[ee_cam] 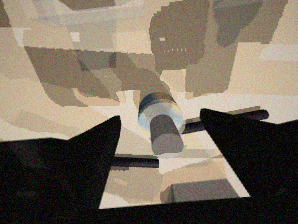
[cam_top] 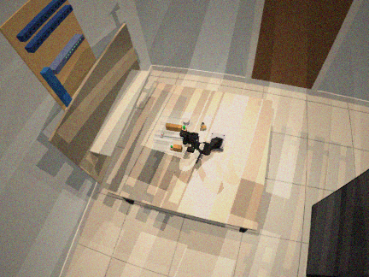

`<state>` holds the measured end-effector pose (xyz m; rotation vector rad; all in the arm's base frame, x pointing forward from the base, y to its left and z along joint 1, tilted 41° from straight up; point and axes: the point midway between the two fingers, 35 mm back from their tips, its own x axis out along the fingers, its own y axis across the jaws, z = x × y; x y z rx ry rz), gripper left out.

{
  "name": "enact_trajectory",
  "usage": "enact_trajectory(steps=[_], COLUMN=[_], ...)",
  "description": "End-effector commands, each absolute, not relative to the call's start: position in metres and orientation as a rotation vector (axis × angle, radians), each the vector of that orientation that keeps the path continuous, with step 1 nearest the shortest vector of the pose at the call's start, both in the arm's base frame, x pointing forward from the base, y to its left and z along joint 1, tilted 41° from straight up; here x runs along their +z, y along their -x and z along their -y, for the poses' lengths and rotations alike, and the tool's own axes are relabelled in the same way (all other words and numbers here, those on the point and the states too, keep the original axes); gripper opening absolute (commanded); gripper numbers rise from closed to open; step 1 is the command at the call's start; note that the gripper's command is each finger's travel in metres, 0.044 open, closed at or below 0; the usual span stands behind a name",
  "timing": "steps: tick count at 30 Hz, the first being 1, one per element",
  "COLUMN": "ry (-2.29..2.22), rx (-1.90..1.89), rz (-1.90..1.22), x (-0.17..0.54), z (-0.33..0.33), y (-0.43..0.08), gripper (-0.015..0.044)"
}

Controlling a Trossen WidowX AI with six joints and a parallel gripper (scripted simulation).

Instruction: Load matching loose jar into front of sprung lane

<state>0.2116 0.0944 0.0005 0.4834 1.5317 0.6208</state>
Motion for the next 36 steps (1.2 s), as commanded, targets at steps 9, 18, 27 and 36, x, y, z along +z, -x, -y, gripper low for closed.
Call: enact_trajectory(steps=[9, 18, 27, 36], ry=[-0.493, -0.489, -0.487, -0.49], rx=[0.621, 0.616, 0.613, 0.618], rz=[-1.535, -1.535, -1.536, -1.536], x=[0.0, 0.014, 0.055, 0.083], z=[-0.095, -0.083, -0.051, -0.032], y=[-0.21, -0.217, -0.226, -0.225], gripper=[0.0177, 0.0, 0.0, 0.0])
